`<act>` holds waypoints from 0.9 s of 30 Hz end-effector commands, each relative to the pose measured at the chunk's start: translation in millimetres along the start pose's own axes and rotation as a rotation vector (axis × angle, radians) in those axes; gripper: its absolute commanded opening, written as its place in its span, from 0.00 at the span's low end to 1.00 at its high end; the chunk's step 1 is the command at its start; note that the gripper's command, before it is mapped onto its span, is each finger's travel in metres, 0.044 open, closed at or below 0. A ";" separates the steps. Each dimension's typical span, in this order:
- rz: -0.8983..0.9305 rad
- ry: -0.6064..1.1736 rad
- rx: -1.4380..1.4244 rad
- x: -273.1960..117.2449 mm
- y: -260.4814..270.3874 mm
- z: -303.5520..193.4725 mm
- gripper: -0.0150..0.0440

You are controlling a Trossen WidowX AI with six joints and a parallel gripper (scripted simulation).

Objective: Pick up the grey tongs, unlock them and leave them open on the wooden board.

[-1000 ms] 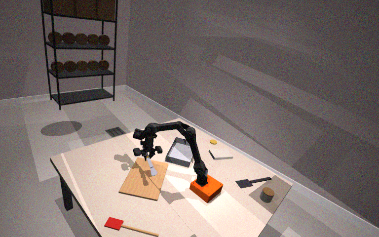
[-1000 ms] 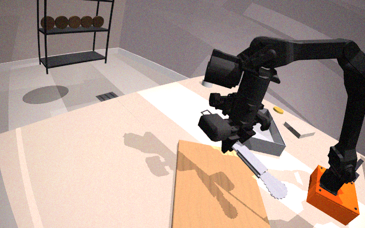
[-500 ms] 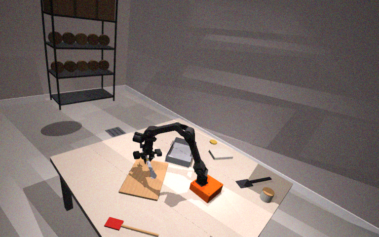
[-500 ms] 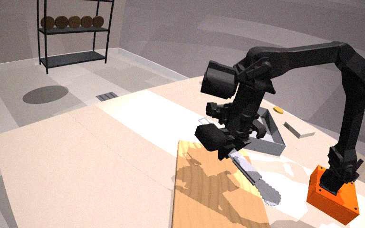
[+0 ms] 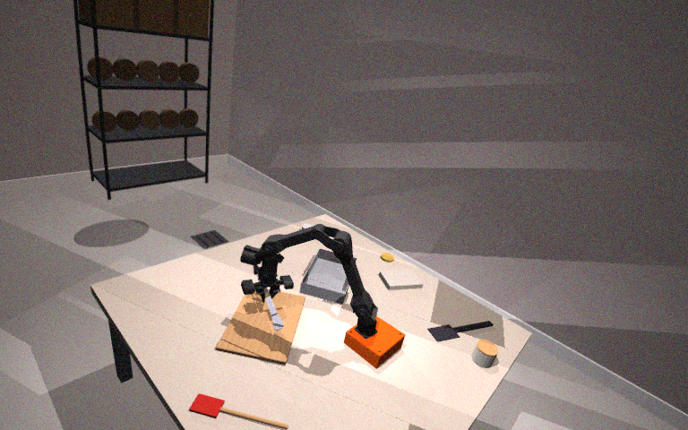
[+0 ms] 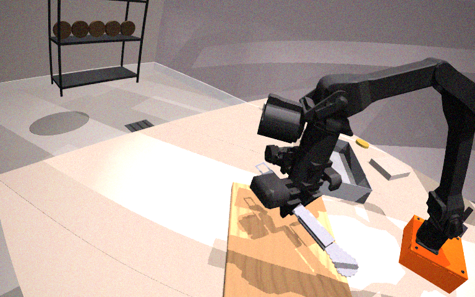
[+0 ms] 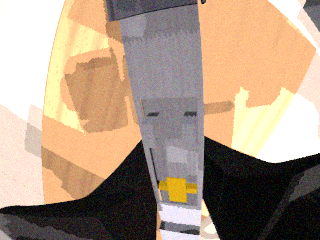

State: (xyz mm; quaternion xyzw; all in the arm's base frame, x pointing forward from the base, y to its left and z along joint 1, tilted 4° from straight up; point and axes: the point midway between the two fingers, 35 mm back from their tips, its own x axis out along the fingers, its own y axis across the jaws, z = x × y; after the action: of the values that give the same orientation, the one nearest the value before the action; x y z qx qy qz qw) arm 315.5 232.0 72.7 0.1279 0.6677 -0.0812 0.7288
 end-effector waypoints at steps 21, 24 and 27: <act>-0.003 0.002 0.000 10.3 -1.1 -0.9 0.58; -0.003 0.002 0.000 10.3 -1.1 -0.9 0.71; -0.003 0.002 0.000 10.3 -1.1 -0.9 0.85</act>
State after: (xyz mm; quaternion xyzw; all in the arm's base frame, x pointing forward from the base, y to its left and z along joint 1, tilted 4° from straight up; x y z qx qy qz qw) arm 315.6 231.7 62.1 0.1278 0.6682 -0.0829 0.7282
